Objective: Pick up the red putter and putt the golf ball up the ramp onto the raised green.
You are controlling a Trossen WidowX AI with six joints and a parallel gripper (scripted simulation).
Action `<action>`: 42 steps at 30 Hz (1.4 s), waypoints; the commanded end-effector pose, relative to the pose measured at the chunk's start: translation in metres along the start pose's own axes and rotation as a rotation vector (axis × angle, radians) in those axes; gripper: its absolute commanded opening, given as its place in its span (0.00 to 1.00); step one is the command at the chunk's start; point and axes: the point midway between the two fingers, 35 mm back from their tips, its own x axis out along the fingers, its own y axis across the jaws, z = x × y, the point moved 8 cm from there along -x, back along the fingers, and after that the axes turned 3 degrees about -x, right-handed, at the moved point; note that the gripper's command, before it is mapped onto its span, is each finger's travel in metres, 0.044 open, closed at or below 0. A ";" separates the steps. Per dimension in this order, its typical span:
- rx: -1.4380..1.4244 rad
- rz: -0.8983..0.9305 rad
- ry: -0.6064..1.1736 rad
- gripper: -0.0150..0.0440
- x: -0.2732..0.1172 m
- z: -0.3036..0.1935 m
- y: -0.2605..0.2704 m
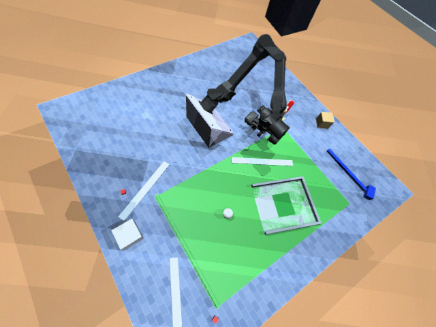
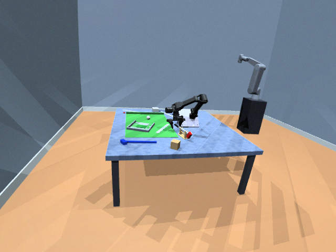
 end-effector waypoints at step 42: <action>0.003 0.003 0.004 0.25 -0.096 0.025 -0.002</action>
